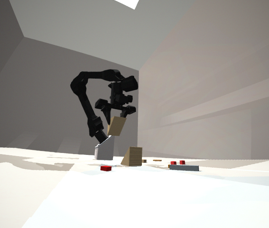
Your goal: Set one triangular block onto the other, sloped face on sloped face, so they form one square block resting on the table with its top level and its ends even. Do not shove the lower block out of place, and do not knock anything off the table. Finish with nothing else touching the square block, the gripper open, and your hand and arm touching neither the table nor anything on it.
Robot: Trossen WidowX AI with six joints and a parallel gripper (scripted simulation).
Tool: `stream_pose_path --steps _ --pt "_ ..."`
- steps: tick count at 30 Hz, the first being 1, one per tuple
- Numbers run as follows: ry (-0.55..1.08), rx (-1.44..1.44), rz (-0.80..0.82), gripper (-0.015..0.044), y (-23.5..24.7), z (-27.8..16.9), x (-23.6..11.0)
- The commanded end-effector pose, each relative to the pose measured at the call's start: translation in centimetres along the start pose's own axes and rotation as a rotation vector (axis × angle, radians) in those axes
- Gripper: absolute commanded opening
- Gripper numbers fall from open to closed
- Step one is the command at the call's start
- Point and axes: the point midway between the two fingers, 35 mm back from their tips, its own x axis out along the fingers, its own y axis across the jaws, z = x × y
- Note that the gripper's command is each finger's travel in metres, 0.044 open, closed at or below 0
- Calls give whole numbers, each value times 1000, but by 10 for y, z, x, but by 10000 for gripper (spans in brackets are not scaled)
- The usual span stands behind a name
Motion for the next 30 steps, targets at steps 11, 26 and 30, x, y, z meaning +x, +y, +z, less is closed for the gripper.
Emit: stream_pose_path --steps 11,26,30 --pt "12 10 -45 0 57 -11 -6" --pt "9 11 -44 0 55 13 49" --pt "10 12 -47 0 53 18 65"
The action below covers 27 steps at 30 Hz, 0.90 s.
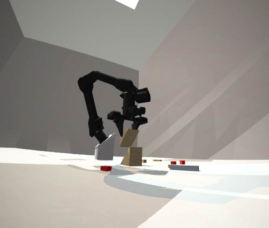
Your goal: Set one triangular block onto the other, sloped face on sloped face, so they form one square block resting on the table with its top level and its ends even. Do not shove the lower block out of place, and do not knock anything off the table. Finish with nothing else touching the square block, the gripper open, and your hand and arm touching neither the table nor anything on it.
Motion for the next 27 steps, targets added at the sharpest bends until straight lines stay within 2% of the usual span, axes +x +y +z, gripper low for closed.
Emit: stream_pose_path --steps 1,7,15,27 --pt "6 -10 -12 0 0 3 19" --pt "6 -10 -13 0 -1 3 22" --pt "6 -9 -14 0 -2 9 47" --pt "9 -4 -22 0 -2 8 47"
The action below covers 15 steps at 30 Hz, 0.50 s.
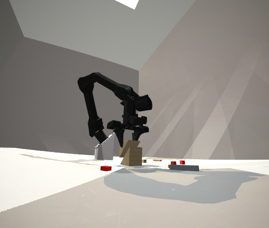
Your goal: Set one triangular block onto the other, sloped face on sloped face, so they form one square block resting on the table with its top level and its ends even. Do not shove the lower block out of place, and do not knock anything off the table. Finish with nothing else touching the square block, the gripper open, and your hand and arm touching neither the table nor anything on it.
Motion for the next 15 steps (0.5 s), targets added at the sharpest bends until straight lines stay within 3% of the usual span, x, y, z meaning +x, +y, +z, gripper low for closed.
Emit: stream_pose_path --steps 1,15 --pt "3 1 -7 0 0 -1 2" --pt "3 1 -9 0 2 0 2"
